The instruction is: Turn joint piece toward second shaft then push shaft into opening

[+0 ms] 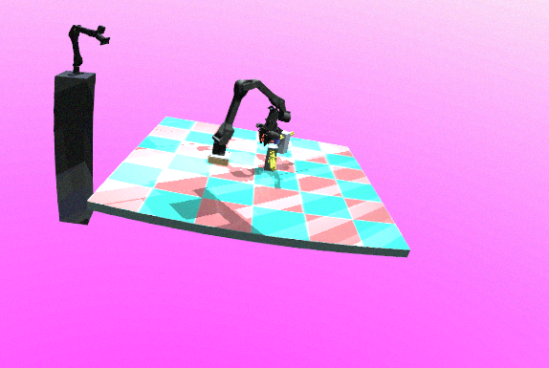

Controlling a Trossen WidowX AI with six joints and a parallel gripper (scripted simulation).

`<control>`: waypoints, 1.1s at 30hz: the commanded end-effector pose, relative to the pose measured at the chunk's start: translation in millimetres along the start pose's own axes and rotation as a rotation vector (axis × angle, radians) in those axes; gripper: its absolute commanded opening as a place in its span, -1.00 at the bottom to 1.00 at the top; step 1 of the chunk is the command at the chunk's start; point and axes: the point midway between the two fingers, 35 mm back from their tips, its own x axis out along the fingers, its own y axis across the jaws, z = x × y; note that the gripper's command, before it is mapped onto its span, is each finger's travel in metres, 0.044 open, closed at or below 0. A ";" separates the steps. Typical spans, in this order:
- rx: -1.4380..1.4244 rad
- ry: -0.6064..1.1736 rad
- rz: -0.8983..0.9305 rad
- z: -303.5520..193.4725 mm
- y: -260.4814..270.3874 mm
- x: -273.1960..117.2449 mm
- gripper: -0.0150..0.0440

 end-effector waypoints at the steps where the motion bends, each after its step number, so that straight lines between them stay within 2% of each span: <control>1: -0.003 0.003 0.000 -0.6 0.0 1.6 0.12; 33: -0.003 0.003 0.000 -0.6 0.0 1.6 0.12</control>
